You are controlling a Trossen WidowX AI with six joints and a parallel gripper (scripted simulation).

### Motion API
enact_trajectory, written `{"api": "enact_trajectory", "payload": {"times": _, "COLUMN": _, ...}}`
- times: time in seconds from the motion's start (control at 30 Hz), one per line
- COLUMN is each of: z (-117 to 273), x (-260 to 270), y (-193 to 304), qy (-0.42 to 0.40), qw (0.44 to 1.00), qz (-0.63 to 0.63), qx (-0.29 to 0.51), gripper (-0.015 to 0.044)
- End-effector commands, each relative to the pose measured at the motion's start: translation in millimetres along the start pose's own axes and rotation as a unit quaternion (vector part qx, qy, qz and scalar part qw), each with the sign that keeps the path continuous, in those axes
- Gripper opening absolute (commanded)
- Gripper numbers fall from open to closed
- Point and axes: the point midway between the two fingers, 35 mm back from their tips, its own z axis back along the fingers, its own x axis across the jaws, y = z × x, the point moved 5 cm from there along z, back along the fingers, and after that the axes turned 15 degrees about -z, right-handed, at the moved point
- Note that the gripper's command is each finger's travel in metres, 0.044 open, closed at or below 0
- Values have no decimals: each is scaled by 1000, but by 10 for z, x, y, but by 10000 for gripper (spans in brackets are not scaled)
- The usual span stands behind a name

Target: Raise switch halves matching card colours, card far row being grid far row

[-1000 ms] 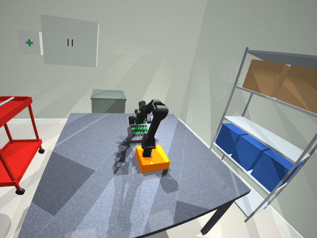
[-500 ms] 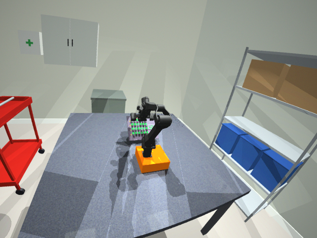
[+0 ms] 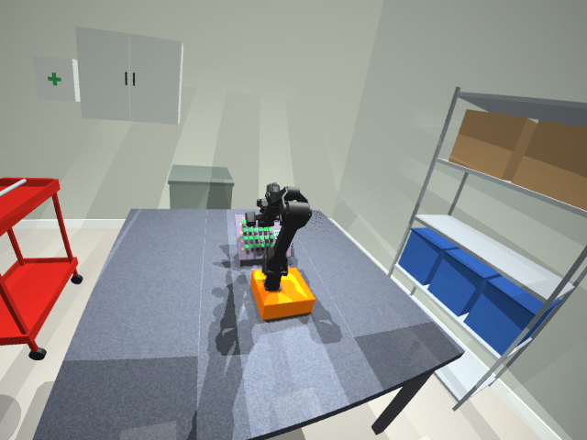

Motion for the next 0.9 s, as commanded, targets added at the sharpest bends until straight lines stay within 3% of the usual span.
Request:
{"api": "enact_trajectory", "payload": {"times": 0.0, "z": -55, "x": -3, "y": 7, "qy": 1, "qw": 1000, "qz": 1, "qx": 0, "gripper": 0}}
{"api": "enact_trajectory", "payload": {"times": 0.87, "z": -263, "x": -2, "y": 1, "qy": 1, "qw": 1000, "qz": 1, "qx": 0, "gripper": 0}}
